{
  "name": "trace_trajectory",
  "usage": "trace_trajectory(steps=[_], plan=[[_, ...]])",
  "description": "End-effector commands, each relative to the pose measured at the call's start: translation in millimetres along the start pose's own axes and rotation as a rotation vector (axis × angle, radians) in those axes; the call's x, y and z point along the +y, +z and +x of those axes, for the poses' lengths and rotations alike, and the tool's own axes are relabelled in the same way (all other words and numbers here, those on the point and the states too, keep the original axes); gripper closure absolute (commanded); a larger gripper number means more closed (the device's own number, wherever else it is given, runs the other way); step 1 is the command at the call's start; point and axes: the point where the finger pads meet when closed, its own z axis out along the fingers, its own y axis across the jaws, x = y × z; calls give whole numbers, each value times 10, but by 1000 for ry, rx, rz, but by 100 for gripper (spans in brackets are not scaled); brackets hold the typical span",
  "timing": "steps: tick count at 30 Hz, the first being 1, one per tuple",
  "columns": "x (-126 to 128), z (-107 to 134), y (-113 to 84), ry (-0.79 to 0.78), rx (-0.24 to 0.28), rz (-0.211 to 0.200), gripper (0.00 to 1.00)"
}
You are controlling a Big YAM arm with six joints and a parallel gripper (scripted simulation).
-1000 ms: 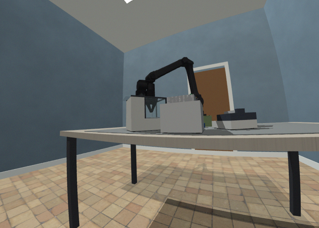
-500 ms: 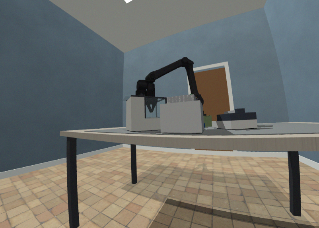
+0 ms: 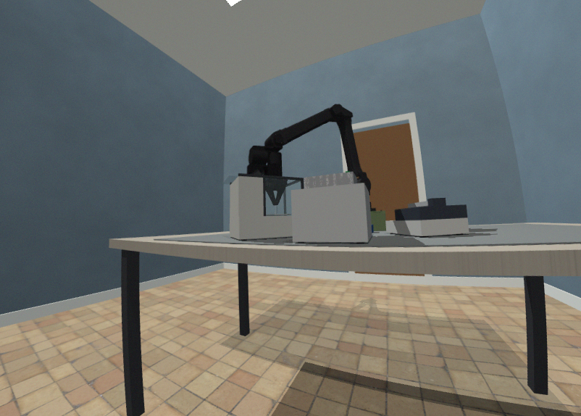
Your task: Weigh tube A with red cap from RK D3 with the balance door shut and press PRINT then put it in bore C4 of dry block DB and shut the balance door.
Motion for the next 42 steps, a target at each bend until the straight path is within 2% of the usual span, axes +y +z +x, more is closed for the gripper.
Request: trace_trajectory(steps=[1,28,29,32,33,42], plan=[[52,-130,9,-1,-24,-1,91],[52,-130,9,-1,-24,-1,91],[54,-166,-39,-1,-35,-1,64],[56,-216,-156,-2,-54,-2,64],[15,-137,-119,0,-36,-1,64],[15,-137,-119,0,-36,-1,64]])
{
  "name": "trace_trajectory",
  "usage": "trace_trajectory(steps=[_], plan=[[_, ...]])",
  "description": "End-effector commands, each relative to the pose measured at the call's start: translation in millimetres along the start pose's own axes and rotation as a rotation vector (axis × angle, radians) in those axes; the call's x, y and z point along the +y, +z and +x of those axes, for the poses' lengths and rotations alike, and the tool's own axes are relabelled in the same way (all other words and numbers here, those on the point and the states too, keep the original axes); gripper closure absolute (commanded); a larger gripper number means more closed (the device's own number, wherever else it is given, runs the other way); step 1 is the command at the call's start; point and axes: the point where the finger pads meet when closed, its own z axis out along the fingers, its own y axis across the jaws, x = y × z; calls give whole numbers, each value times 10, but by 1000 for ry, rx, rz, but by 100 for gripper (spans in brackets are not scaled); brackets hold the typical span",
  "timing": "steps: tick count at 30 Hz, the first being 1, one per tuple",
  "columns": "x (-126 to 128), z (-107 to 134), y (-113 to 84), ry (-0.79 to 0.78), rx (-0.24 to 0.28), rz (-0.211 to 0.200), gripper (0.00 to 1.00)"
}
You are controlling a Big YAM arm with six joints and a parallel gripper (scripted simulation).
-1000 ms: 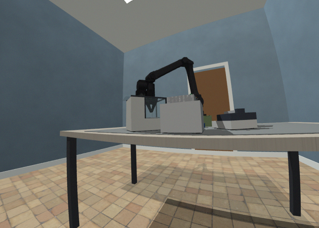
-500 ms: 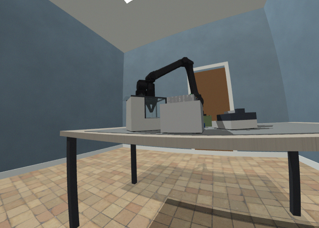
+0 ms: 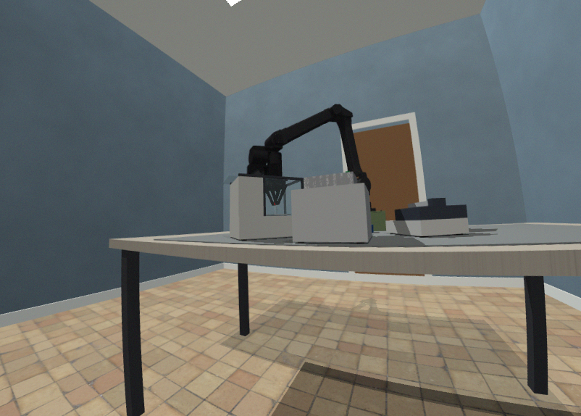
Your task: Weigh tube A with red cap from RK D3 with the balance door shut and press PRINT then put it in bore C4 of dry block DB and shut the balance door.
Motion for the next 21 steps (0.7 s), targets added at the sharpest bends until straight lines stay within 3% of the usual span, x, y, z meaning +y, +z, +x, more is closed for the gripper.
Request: trace_trajectory(steps=[1,12,14,21], plan=[[15,-137,-119,0,-36,-1,64],[15,-137,-119,0,-36,-1,64],[57,-234,-338,-2,-71,-3,64],[59,-229,-461,-2,-72,-3,64]])
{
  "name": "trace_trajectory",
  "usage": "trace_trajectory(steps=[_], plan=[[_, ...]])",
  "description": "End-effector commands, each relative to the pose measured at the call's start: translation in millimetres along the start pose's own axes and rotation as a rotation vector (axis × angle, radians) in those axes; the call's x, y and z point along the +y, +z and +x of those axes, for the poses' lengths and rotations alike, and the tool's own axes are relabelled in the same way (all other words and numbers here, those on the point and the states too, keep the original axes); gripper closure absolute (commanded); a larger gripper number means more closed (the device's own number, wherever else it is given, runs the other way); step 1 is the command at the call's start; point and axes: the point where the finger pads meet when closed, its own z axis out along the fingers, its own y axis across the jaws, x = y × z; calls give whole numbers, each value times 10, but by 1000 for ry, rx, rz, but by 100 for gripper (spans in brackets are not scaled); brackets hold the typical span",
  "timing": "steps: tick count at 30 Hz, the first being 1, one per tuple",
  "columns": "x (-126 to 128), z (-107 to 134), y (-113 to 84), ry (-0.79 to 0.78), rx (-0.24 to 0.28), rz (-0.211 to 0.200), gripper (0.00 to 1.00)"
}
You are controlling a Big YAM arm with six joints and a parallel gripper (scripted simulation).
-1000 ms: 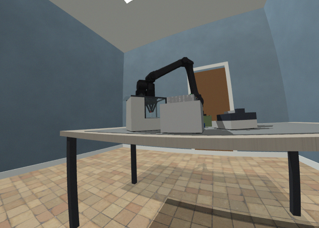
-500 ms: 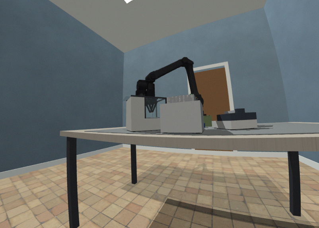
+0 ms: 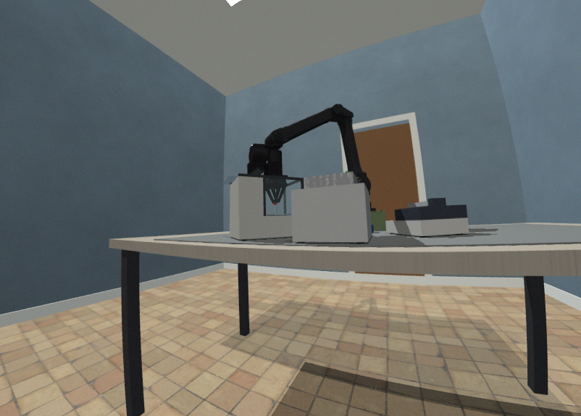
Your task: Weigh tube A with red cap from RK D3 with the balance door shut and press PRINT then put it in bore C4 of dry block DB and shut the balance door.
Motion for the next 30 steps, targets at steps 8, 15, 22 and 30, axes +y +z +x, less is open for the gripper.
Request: trace_trajectory(steps=[8,15,22,30], plan=[[17,-149,-225,0,-40,-1,64],[17,-149,-225,0,-40,-1,64],[17,-149,-225,0,-40,-1,64],[17,-149,-225,0,-40,-1,64]])
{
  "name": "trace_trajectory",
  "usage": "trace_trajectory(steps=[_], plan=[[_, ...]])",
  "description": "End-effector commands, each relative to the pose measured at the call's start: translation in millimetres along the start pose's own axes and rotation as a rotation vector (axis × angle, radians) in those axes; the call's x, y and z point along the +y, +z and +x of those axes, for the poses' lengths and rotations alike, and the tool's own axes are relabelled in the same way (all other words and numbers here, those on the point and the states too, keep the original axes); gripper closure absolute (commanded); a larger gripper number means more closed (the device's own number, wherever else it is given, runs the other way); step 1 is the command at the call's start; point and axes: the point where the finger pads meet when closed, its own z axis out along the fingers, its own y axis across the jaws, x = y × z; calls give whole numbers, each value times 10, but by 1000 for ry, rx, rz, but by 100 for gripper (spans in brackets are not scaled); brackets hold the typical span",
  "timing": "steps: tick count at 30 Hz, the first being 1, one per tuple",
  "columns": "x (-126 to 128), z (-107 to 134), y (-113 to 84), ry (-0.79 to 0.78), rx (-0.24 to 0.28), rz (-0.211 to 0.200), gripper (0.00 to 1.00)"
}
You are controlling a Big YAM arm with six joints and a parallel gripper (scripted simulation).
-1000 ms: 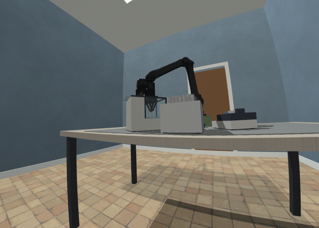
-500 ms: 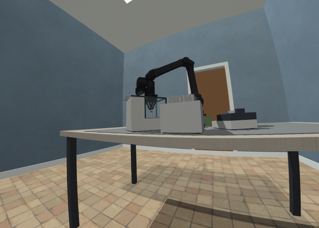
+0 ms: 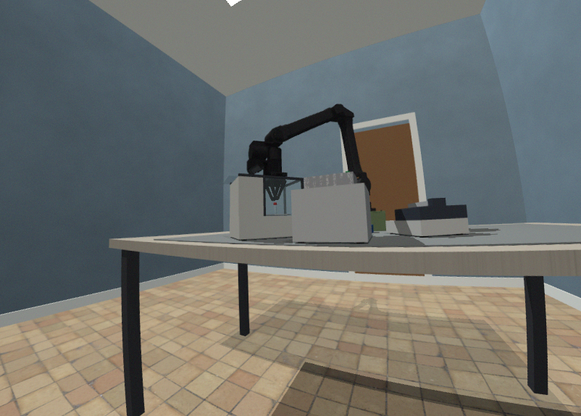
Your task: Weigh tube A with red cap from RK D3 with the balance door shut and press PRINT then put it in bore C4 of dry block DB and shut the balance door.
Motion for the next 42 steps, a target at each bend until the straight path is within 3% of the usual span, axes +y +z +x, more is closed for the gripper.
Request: trace_trajectory(steps=[1,13,15,27,29,30,33,42], plan=[[15,-116,-121,0,-28,-1,64],[15,-116,-121,0,-28,-1,64],[62,-210,-344,-2,-64,-3,64],[62,-201,-553,-2,-65,-3,64],[62,-201,-553,-2,-65,-3,64],[62,-193,-444,-2,-38,-2,64],[61,-198,-622,-2,-65,-3,64],[61,-190,-778,-2,-66,-3,64]])
